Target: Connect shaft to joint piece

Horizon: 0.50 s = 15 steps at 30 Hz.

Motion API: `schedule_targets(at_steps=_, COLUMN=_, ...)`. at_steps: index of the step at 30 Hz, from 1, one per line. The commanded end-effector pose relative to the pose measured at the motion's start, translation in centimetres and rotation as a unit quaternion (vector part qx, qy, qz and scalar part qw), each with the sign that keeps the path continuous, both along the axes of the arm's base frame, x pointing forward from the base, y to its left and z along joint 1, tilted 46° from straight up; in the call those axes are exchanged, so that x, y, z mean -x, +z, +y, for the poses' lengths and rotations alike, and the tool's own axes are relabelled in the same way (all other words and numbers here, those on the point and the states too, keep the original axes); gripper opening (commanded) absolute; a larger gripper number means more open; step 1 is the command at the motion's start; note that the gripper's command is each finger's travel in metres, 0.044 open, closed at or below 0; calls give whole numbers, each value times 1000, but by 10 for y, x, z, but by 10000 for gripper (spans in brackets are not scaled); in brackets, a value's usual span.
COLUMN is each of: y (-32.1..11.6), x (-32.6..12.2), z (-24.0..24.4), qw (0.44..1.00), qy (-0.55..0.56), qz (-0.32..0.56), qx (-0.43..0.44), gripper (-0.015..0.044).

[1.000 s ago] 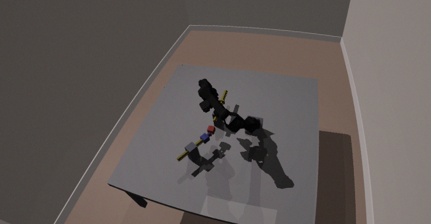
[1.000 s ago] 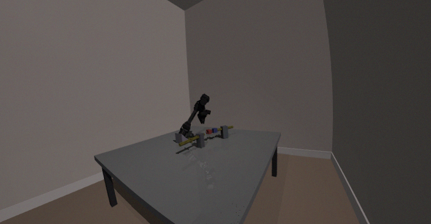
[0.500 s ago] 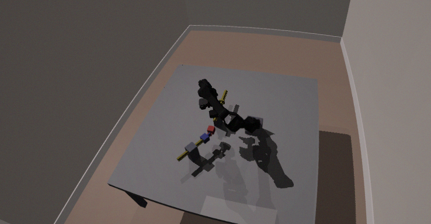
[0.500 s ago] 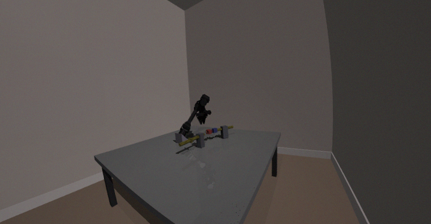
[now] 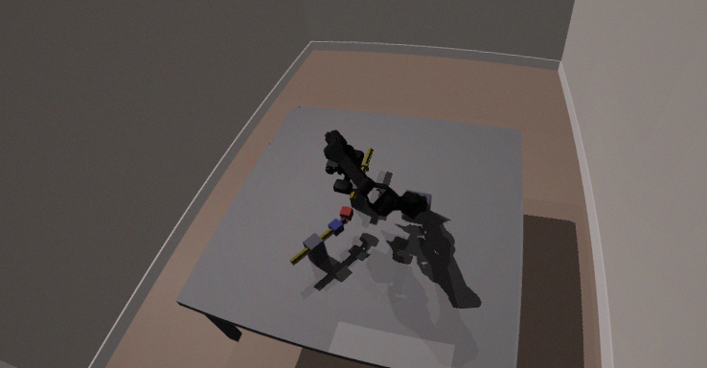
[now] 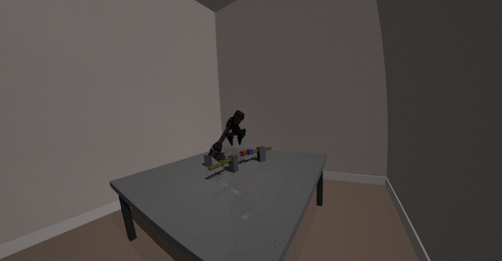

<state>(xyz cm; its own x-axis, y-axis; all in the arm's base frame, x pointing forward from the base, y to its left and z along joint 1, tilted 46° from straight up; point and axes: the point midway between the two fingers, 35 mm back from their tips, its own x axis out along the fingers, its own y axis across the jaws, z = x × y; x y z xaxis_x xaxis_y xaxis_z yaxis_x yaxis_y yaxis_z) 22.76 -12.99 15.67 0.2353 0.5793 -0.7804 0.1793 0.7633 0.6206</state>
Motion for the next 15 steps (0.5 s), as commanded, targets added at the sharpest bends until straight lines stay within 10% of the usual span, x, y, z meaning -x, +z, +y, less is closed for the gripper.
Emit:
schedule_targets(at_steps=1, y=-2, x=-1, z=2, qw=998, qy=-49, qz=43, qx=-22, gripper=440)
schedule_targets(at_steps=15, y=-5, x=-2, z=4, qw=961, qy=-205, qz=169, qx=-73, gripper=440)
